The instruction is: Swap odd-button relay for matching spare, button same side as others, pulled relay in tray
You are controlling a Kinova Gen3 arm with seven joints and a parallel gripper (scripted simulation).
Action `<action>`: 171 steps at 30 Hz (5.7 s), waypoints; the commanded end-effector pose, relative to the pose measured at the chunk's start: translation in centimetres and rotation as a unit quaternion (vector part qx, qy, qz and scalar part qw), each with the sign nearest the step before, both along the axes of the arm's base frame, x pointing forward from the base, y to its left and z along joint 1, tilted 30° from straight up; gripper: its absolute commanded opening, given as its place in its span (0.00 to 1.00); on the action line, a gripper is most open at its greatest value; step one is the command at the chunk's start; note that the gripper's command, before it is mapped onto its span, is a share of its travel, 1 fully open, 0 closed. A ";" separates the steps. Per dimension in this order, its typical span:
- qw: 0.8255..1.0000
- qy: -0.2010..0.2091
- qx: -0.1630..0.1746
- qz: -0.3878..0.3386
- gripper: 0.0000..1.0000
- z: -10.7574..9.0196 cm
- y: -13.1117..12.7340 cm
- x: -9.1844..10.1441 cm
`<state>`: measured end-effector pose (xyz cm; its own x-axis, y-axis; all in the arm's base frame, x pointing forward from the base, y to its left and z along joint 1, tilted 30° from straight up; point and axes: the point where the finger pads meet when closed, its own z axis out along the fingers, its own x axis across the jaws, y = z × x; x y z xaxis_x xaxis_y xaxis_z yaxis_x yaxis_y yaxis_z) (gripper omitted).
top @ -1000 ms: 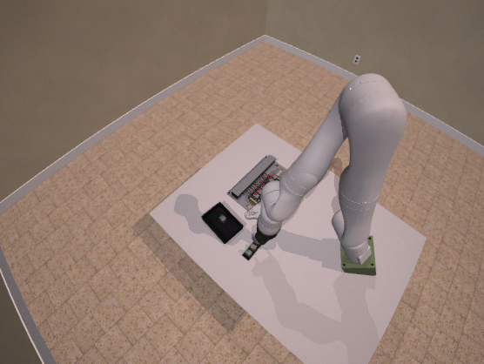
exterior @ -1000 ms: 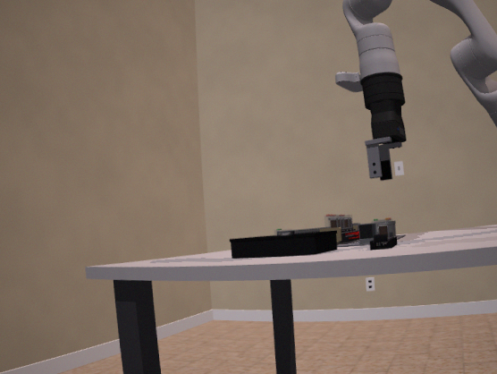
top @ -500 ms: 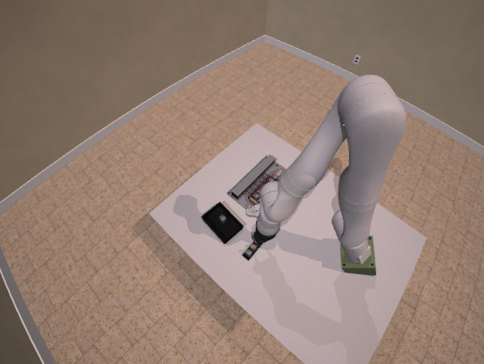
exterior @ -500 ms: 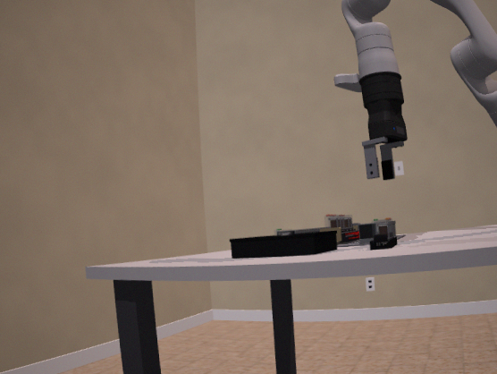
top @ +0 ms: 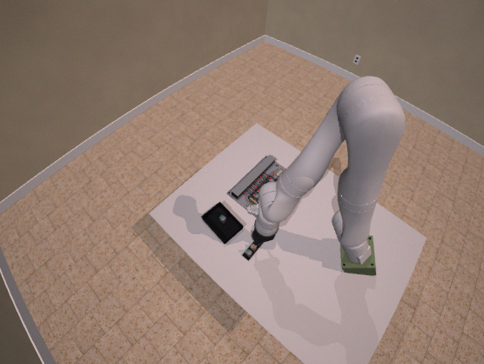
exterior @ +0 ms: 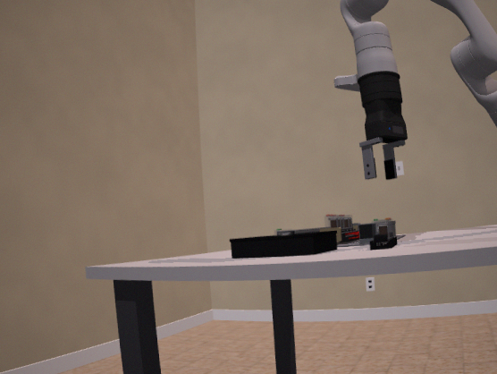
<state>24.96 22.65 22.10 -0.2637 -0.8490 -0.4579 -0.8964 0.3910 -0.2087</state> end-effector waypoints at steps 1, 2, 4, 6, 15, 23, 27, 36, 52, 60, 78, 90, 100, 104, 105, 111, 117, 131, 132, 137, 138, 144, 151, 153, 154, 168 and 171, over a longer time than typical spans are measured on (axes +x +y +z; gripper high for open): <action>1.000 0.004 0.005 -0.016 1.00 0.0 -0.1 0.2; 1.000 0.007 0.007 -0.023 1.00 0.0 -0.1 0.2; 0.999 0.012 0.012 -0.036 1.00 0.0 -0.2 0.2; 0.999 0.012 0.012 -0.036 1.00 0.0 -0.2 0.2; 0.997 0.023 0.024 -0.064 1.00 0.0 -0.1 0.2; 0.995 0.030 0.031 -0.085 1.00 0.0 -0.2 0.2; 0.992 0.041 0.042 -0.109 1.00 0.0 -0.1 0.2; 0.981 0.065 0.067 -0.168 1.00 0.0 -0.1 0.1; 0.956 0.102 0.104 -0.255 1.00 0.0 -0.1 0.1; 0.942 0.117 0.119 -0.290 1.00 0.0 0.0 0.1; 0.902 0.151 0.154 -0.374 1.00 0.0 -0.1 0.1; 0.883 0.162 0.166 -0.407 1.00 0.0 -0.2 0.2; 0.884 0.162 0.166 -0.407 1.00 -1.5 0.5 0.8; 0.883 0.162 0.166 -0.407 1.00 -2.2 0.8 1.1; 0.883 0.162 0.166 -0.407 1.00 -2.4 0.9 1.2; 0.883 0.161 0.170 -0.406 1.00 -2.9 1.3 1.6; 0.883 0.162 0.168 -0.407 1.00 -4.5 1.8 2.1; 0.883 0.161 0.171 -0.406 1.00 -6.0 2.5 2.8; 0.883 0.161 0.171 -0.406 1.00 -6.1 2.5 2.8; 0.883 0.162 0.168 -0.407 1.00 -6.7 2.5 2.8; 0.883 0.162 0.167 -0.407 1.00 -6.8 2.5 2.8; 0.883 0.162 0.169 -0.408 1.00 -6.7 2.4 2.9; 0.883 0.162 0.167 -0.407 1.00 -6.6 2.4 2.7; 0.883 0.162 0.167 -0.407 1.00 -6.5 2.4 2.7; 0.883 0.162 0.167 -0.407 1.00 -6.5 2.4 2.7; 0.883 0.162 0.166 -0.408 1.00 -6.2 2.3 2.6; 0.883 0.162 0.166 -0.407 1.00 -6.1 2.3 2.5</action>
